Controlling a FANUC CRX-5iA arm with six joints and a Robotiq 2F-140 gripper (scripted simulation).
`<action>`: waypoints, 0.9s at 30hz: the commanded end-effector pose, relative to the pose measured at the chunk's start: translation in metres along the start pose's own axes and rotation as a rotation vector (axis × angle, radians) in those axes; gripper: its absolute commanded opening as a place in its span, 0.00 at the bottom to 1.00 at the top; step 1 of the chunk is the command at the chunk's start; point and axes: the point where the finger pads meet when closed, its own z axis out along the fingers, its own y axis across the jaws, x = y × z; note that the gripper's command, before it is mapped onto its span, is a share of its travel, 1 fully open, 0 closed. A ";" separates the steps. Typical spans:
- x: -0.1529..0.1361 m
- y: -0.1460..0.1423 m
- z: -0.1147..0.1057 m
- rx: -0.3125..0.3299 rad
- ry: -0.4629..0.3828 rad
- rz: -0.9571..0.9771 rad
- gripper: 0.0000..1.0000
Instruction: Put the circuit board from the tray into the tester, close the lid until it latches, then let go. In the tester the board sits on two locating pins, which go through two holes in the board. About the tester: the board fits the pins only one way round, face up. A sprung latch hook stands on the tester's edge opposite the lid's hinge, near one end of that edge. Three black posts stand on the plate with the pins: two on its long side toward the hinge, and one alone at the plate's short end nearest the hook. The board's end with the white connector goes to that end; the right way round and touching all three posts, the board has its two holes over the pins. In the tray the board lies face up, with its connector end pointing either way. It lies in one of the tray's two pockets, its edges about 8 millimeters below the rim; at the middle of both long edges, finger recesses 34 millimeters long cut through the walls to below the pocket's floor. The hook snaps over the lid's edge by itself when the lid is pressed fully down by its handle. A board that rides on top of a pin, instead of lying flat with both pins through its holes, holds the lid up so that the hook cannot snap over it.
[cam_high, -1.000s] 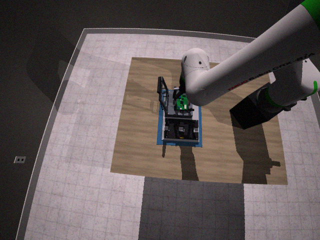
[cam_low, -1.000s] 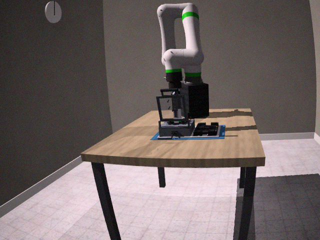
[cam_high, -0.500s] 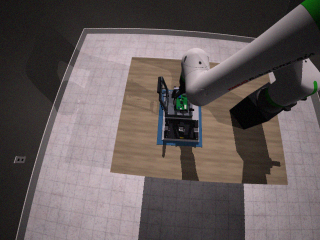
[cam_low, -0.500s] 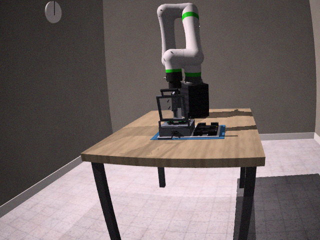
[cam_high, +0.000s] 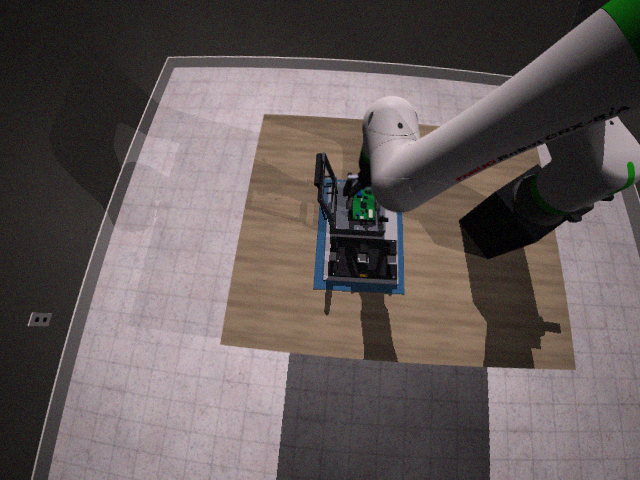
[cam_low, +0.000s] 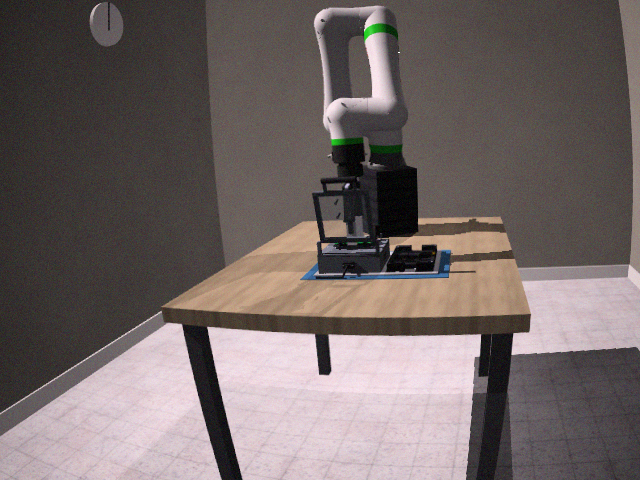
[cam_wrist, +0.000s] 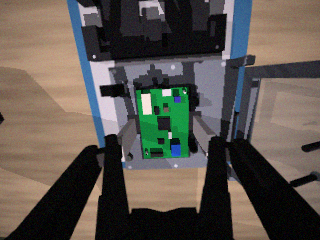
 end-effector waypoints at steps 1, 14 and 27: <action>0.000 0.000 0.000 0.000 0.000 0.000 0.58; 0.000 0.000 0.000 0.000 0.000 0.000 0.58; 0.000 0.000 -0.011 0.000 0.000 0.000 0.58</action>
